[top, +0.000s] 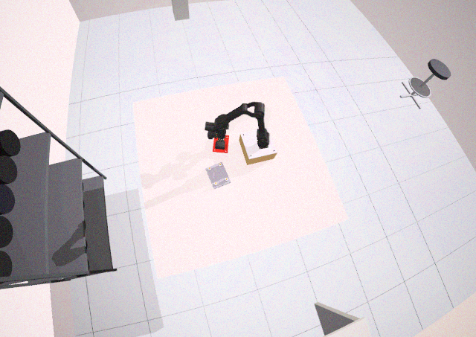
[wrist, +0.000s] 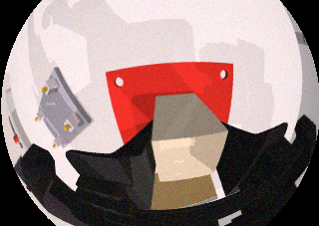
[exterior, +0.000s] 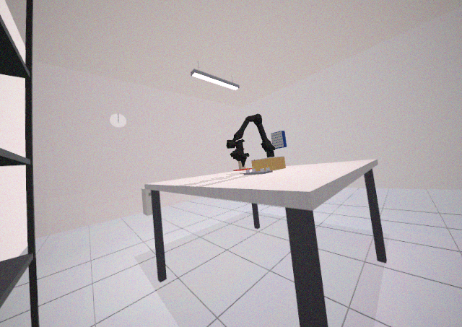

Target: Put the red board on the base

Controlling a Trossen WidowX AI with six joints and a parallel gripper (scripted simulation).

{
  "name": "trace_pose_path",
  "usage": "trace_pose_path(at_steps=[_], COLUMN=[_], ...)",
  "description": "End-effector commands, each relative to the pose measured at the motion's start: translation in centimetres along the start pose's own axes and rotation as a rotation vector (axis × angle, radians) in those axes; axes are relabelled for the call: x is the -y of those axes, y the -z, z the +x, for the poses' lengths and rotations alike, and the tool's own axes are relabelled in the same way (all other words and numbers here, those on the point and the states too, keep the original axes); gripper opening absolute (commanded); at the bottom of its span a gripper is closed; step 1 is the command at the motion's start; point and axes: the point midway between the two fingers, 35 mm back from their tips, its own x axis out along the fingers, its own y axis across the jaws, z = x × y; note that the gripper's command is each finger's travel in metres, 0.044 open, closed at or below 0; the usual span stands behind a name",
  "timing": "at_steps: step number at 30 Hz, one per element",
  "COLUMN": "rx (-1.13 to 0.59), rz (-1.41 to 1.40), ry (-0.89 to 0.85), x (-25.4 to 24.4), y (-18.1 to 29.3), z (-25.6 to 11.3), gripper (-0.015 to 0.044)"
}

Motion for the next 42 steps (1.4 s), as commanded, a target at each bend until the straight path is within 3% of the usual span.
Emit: trace_pose_path(at_steps=[1,19,42], rx=[0.010,0.010,0.012], rz=[-0.001,-0.001,-0.106], ry=[-0.002,-0.002,-0.008], x=[0.0,0.0,-4.4], y=[-0.2,0.1,-1.3], z=[-1.2,-5.7,-6.0], gripper=[0.0000,0.0000,0.0000])
